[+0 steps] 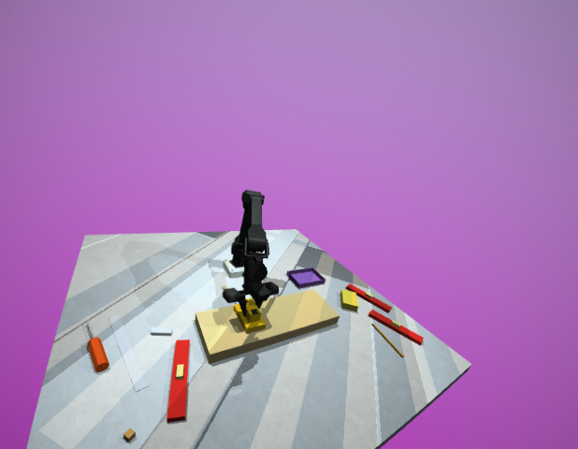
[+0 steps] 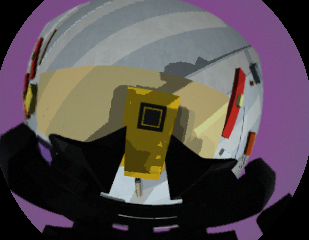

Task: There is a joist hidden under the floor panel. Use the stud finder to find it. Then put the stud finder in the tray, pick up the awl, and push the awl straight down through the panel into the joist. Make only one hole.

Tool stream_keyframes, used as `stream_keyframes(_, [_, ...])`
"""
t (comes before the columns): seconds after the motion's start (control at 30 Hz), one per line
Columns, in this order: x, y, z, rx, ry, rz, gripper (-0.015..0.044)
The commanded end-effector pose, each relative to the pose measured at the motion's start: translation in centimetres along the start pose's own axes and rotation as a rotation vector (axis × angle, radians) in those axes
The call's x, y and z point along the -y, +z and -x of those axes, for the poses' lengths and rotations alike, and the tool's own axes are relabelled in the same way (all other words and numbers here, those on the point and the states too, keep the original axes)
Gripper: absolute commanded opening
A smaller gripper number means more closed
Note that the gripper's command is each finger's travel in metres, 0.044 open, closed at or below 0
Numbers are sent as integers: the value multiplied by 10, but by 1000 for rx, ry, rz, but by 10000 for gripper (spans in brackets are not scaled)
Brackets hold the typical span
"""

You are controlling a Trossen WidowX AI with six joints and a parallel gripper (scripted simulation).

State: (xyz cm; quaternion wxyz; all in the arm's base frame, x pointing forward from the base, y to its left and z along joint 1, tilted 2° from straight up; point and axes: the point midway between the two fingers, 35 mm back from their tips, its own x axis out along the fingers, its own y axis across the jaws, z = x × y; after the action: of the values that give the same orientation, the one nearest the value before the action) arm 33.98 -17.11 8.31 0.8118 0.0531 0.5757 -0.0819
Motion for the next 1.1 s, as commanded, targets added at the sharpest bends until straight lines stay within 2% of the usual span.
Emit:
stream_keyframes(0.0, [-11,-1,0,-1,1,0,0])
stream_keyframes(1.07, [-88,-1,0,-1,8,-3,0])
